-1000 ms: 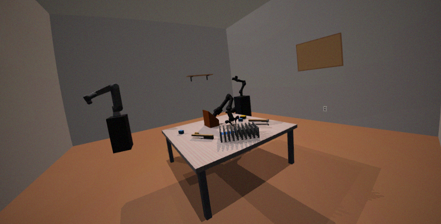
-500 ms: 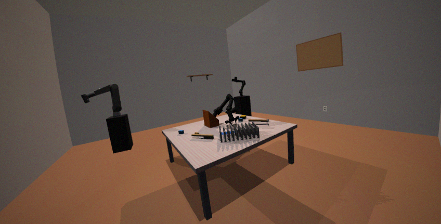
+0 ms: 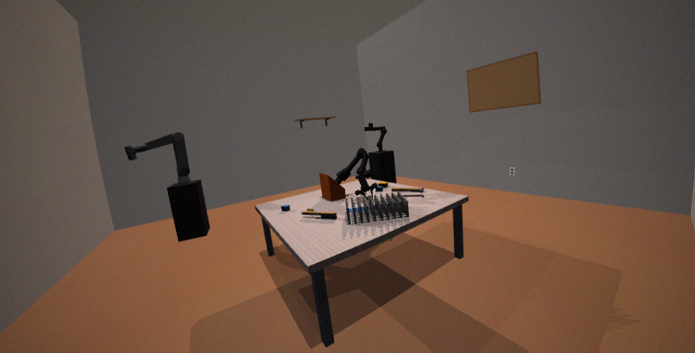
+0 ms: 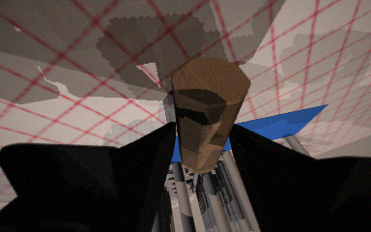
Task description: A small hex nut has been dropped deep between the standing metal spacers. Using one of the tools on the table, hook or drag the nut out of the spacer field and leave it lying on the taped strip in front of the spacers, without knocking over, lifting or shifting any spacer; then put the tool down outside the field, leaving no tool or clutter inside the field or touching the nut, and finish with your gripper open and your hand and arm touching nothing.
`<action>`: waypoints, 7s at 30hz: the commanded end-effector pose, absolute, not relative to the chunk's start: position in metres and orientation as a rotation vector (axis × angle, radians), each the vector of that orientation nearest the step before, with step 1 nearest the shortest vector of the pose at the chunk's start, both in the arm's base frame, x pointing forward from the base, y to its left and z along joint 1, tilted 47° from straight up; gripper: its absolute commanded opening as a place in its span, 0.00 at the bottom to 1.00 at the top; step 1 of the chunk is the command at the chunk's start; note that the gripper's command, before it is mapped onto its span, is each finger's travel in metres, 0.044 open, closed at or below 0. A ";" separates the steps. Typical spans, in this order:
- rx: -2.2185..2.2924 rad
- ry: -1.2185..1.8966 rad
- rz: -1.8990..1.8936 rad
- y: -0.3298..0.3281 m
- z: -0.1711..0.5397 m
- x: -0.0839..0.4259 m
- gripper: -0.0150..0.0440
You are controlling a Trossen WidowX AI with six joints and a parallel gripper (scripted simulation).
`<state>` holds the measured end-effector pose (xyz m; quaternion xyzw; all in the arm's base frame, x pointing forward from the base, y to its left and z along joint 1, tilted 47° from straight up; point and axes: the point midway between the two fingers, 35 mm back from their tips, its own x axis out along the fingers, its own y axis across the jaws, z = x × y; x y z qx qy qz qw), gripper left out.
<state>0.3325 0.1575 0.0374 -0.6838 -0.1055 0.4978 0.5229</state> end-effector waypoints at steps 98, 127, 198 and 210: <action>-1.647 -0.258 1.176 0.153 0.014 0.384 0.25; -1.645 -0.255 1.177 0.160 0.012 0.374 0.25; -1.644 -0.253 1.179 0.169 0.026 0.330 0.25; -1.644 -0.253 1.179 0.171 0.028 0.323 0.25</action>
